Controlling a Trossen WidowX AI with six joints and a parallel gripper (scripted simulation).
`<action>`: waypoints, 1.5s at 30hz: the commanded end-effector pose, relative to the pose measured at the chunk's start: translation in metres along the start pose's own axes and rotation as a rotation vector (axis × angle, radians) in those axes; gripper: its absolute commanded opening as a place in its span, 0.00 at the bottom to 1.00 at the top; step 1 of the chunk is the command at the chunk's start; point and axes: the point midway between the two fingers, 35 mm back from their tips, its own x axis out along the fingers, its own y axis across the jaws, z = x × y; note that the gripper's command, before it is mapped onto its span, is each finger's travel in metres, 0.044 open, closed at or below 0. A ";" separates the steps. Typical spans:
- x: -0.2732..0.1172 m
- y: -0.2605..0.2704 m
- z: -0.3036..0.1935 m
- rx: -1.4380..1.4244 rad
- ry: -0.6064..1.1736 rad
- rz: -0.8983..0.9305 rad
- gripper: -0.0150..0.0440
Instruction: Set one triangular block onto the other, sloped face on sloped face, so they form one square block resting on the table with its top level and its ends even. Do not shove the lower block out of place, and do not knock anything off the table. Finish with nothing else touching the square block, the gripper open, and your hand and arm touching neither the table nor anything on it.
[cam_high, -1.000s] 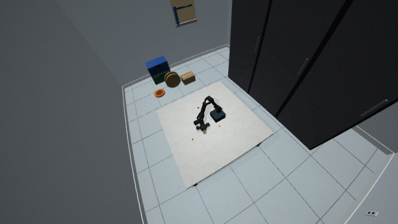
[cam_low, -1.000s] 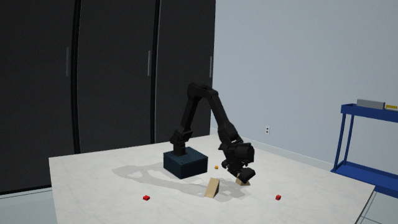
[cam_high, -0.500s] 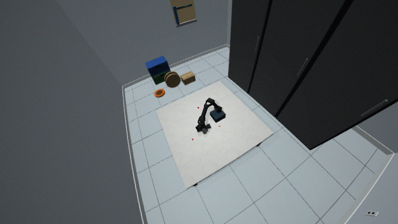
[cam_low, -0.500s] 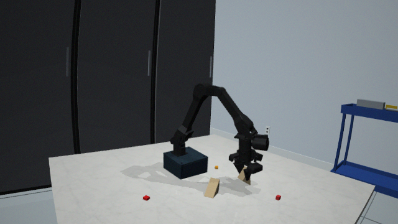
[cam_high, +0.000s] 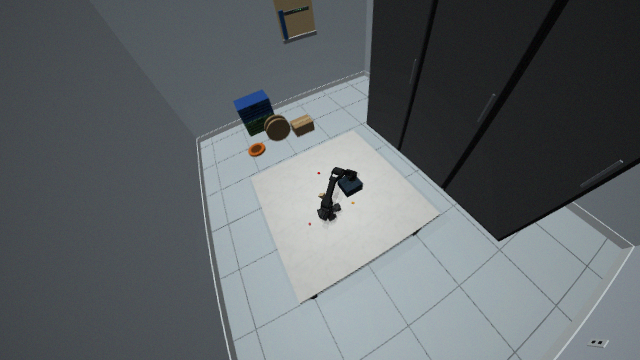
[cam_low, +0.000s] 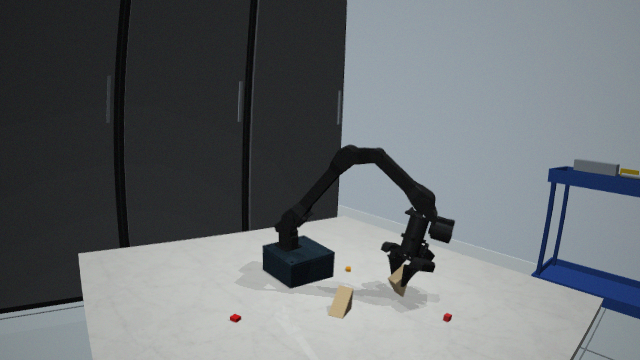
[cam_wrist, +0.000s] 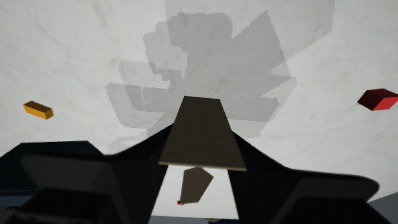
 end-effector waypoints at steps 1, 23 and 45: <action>-0.002 0.000 0.007 -0.001 0.103 -0.006 0.25; -0.004 0.000 0.020 -0.002 0.267 0.004 0.79; -0.101 0.003 -0.010 -0.068 0.181 -0.082 1.00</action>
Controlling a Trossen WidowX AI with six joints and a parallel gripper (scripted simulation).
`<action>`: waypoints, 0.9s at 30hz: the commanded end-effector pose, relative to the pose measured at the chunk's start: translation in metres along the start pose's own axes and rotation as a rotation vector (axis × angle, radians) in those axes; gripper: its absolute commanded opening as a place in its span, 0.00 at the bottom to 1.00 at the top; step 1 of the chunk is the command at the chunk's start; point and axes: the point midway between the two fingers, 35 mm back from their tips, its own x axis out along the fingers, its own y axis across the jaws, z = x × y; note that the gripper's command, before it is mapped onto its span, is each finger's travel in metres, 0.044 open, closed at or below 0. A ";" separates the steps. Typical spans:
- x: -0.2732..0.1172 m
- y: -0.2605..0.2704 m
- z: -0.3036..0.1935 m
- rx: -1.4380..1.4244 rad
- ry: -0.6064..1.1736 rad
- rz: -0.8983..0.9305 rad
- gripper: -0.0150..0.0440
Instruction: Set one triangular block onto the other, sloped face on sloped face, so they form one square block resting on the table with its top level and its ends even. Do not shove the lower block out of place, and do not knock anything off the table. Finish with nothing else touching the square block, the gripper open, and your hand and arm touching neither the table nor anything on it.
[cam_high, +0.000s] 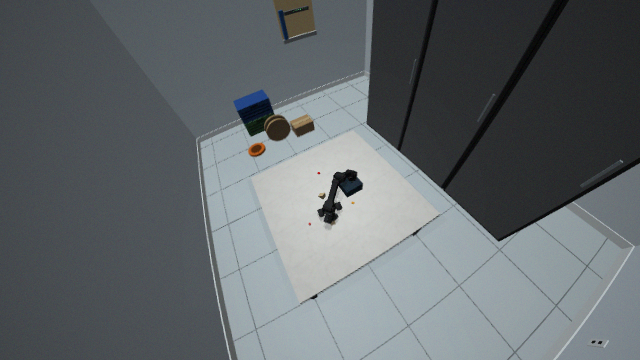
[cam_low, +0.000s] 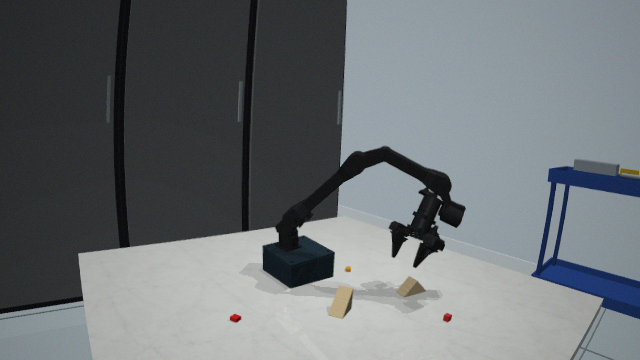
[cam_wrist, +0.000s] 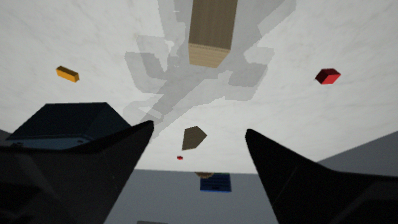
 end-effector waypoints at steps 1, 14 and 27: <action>-0.030 0.001 -0.017 -0.012 -0.036 -0.044 1.00; 0.017 -0.007 -0.009 1.034 -0.321 0.316 1.00; 0.053 -0.009 -0.020 2.219 -0.329 1.221 1.00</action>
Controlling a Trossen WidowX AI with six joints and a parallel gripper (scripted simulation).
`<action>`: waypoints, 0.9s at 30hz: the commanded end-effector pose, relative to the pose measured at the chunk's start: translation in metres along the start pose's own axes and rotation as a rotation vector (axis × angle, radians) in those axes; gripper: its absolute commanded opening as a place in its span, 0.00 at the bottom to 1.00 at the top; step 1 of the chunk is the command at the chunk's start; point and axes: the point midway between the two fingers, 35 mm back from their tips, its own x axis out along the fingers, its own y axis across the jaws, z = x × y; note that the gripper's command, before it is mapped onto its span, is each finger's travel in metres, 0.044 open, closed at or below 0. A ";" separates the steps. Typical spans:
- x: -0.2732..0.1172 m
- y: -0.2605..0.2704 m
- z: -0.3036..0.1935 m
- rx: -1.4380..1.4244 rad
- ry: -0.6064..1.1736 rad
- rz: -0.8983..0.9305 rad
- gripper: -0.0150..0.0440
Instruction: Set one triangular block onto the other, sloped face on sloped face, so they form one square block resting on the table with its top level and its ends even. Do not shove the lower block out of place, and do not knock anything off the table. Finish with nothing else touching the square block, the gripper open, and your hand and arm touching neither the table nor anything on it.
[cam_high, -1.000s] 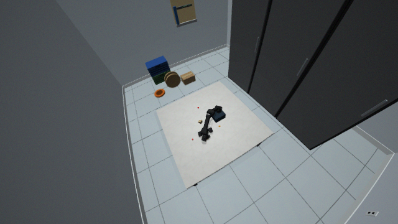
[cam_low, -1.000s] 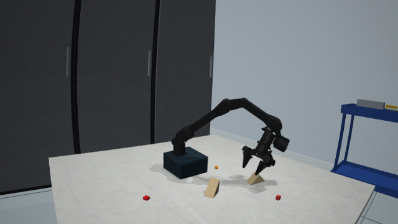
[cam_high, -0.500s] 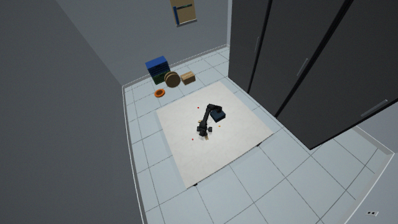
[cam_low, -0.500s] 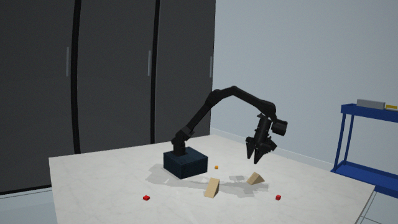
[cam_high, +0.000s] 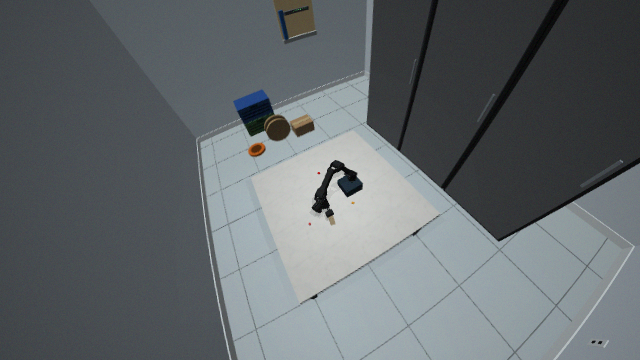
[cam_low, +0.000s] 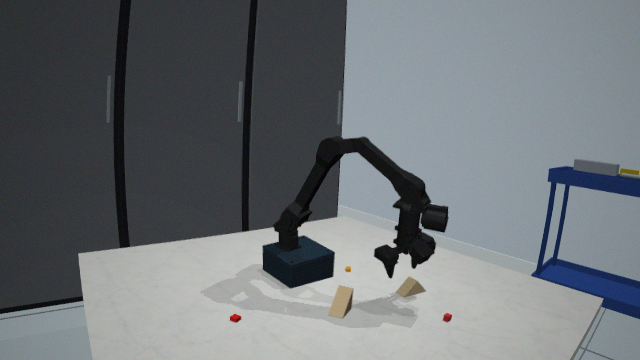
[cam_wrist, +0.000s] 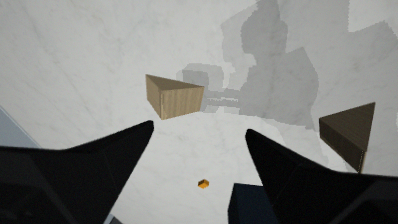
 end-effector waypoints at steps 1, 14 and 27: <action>0.005 -0.022 0.001 0.966 0.136 0.431 1.00; 0.000 -0.039 -0.008 1.543 0.406 0.649 1.00; 0.000 -0.039 -0.008 1.543 0.406 0.649 1.00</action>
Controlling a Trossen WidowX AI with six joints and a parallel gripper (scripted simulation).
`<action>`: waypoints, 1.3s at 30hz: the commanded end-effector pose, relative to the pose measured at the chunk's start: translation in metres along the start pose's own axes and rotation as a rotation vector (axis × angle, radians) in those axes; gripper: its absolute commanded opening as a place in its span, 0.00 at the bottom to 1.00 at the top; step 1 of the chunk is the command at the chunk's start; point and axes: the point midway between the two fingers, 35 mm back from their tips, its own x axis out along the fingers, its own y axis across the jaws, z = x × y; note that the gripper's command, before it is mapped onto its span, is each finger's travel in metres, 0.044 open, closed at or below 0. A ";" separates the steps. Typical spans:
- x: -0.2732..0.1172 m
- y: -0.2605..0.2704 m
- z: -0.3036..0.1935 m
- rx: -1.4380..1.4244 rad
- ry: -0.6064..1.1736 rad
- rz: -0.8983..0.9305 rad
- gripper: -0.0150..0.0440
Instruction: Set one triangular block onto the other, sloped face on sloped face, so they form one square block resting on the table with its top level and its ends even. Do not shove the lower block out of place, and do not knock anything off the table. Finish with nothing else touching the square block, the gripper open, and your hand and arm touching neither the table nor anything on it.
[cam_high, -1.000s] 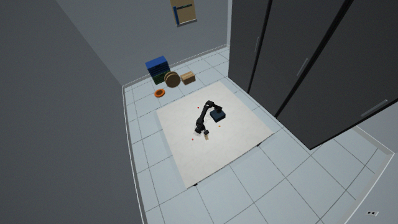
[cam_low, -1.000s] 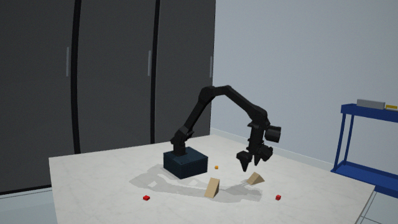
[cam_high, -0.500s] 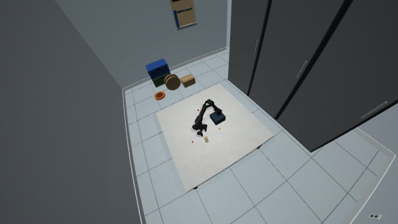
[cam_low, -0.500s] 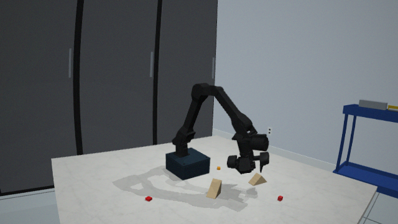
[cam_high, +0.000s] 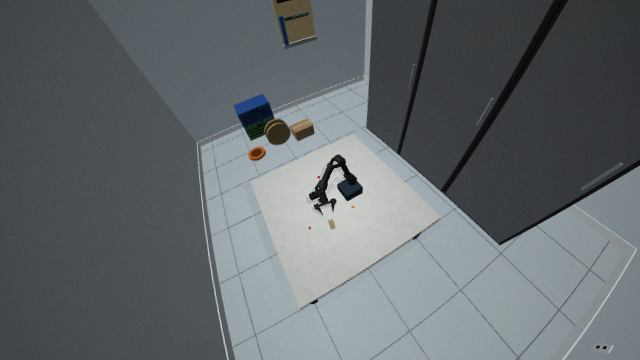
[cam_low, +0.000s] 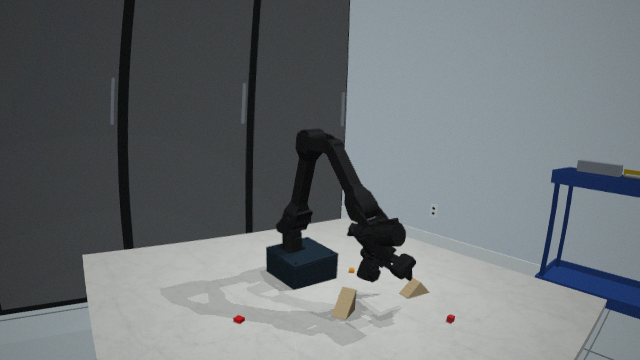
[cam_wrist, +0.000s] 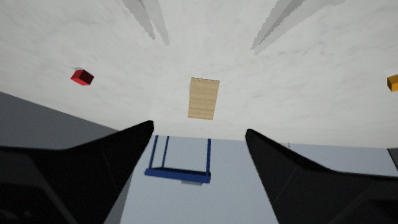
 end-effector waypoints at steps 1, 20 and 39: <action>-0.002 0.000 -0.002 0.029 0.023 0.010 1.00; 0.098 -0.003 -0.006 0.030 0.029 0.010 1.00; 0.097 -0.003 -0.007 0.028 0.032 0.007 0.54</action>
